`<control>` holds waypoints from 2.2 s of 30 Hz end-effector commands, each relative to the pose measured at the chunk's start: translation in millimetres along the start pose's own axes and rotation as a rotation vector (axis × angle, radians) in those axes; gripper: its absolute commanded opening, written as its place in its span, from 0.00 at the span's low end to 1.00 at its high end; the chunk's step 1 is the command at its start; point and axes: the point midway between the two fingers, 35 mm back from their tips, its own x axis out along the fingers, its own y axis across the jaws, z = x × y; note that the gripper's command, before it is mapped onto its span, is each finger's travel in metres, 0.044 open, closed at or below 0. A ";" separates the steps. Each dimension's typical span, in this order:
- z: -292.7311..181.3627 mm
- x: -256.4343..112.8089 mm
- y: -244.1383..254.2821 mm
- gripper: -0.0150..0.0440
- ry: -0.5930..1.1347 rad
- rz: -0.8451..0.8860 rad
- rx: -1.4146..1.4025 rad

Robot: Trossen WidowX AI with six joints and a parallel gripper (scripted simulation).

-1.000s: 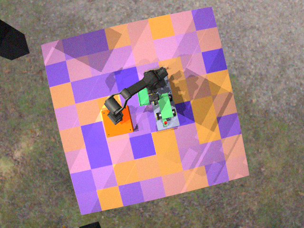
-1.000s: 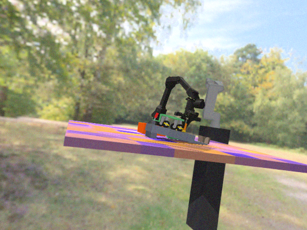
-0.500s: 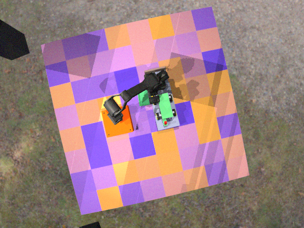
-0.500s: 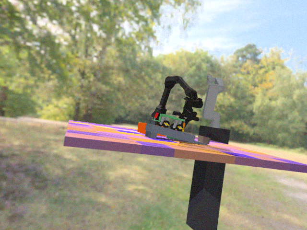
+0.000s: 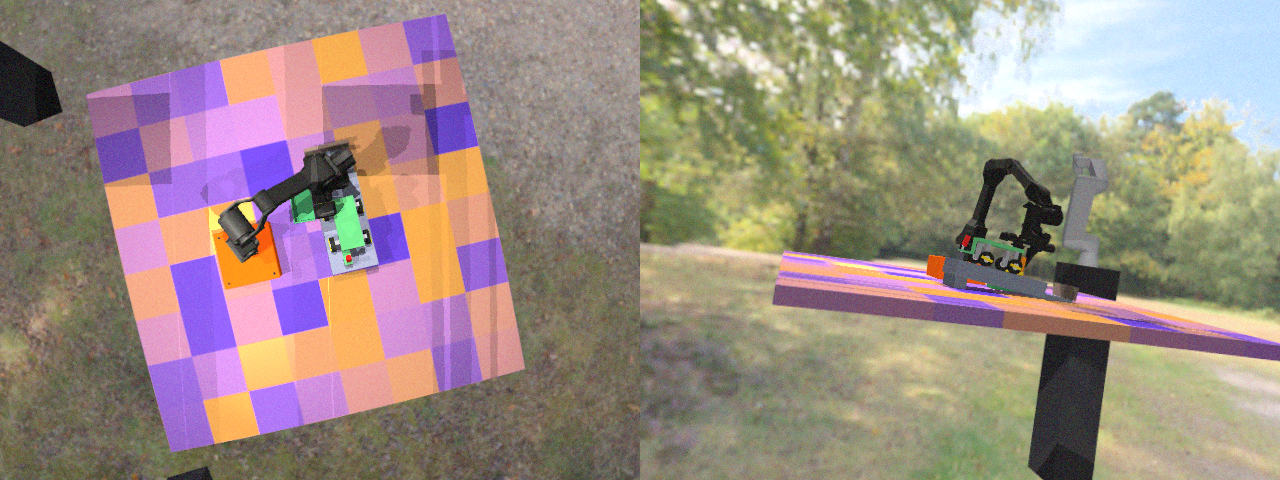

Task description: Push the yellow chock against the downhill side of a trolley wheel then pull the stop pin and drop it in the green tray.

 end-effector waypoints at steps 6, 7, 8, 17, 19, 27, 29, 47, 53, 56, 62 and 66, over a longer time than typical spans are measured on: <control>0.2 -6.6 0.2 0.58 -0.001 -0.002 0.000; 0.2 -11.8 0.3 0.58 -0.002 -0.003 -0.001; -0.2 -16.2 0.3 0.58 -0.002 -0.004 -0.002; -0.9 -44.0 0.6 0.58 -0.003 -0.005 -0.003; -0.7 -50.1 0.6 0.58 -0.003 -0.005 -0.003; -0.8 -50.4 1.0 0.75 0.000 -0.003 -0.009; 0.2 -52.5 -1.4 0.67 -0.009 -0.003 0.007; 30.3 -72.2 -74.2 0.58 -0.063 -0.085 -0.399; 36.2 -74.4 -99.2 0.58 -0.039 -0.118 -0.622; 38.4 -75.5 -112.0 0.58 -0.024 -0.132 -0.734; 41.1 -77.7 -137.8 0.58 0.014 -0.156 -0.957; 41.8 -79.1 -155.3 0.58 0.044 -0.167 -1.105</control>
